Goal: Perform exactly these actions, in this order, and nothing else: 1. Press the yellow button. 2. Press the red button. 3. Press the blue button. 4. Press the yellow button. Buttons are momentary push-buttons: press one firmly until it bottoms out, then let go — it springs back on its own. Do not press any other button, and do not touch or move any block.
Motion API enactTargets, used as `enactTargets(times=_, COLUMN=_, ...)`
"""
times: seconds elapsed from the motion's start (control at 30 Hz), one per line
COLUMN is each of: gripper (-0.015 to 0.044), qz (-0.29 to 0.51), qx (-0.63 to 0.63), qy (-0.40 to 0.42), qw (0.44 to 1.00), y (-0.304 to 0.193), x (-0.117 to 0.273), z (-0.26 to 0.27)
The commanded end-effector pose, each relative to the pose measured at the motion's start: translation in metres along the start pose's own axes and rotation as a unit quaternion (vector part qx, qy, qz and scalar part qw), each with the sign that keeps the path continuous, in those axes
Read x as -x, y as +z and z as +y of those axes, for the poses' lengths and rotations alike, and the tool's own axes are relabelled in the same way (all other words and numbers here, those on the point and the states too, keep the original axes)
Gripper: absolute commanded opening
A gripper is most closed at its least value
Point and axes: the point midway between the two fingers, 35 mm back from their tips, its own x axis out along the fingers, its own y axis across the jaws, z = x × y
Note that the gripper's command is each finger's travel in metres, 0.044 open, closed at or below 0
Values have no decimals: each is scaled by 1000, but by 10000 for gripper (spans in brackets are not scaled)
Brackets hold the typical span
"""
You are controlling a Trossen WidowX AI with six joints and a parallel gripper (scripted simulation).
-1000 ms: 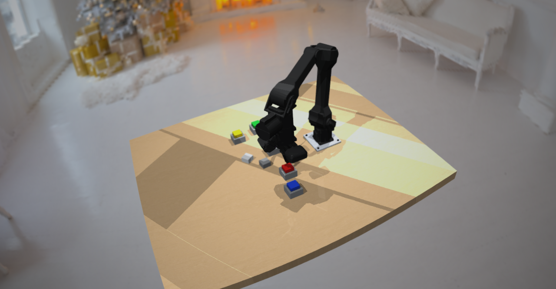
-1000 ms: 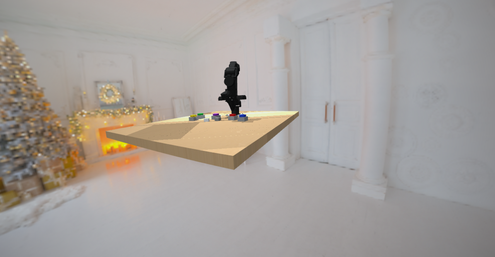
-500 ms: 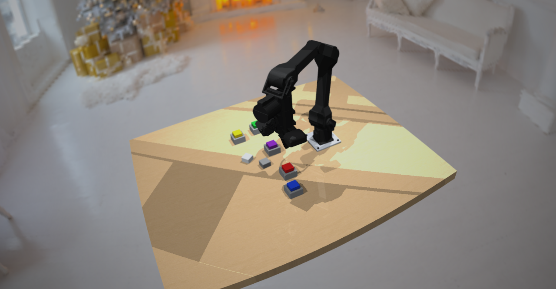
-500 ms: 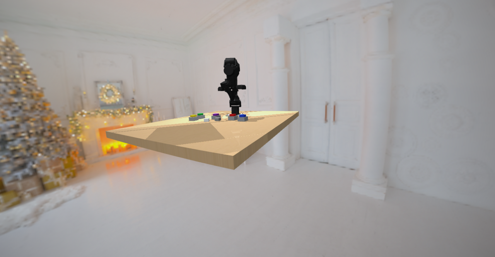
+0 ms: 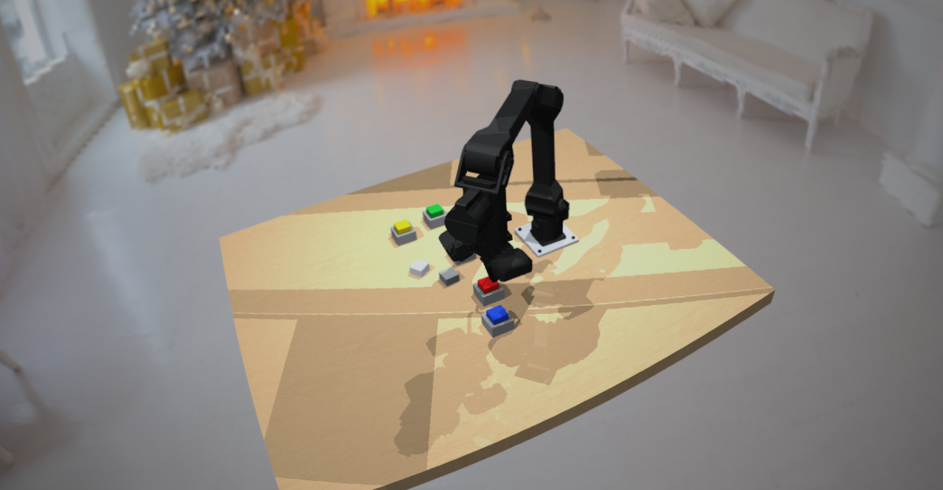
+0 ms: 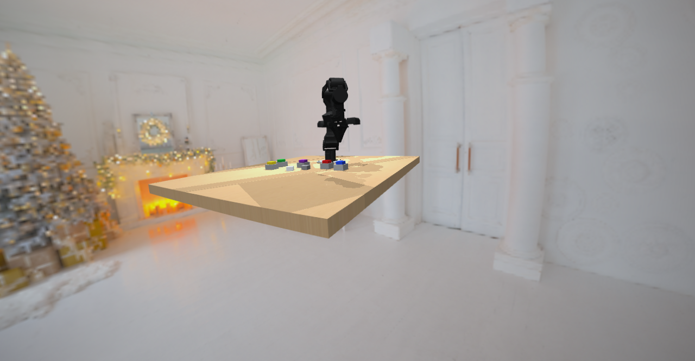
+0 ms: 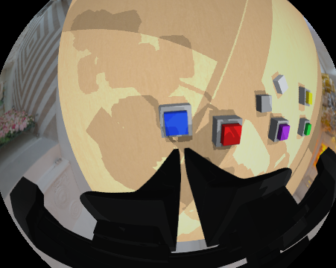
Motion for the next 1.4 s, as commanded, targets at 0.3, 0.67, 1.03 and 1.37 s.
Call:
enactTargets(times=0.3, gripper=20, qz=6, qx=-2, qy=-7, qw=1000, y=-2, x=-57, z=1)
enactTargets(times=0.67, gripper=20, qz=6, qx=-2, qy=-7, qw=1000, y=-2, x=-75, z=1)
enactTargets(times=1.03, gripper=20, qz=6, qx=-2, qy=-7, qw=1000, y=-3, x=-89, z=0)
enactTargets(times=1.37, gripper=20, qz=6, qx=-2, qy=-7, qw=1000, y=-3, x=-89, z=0)
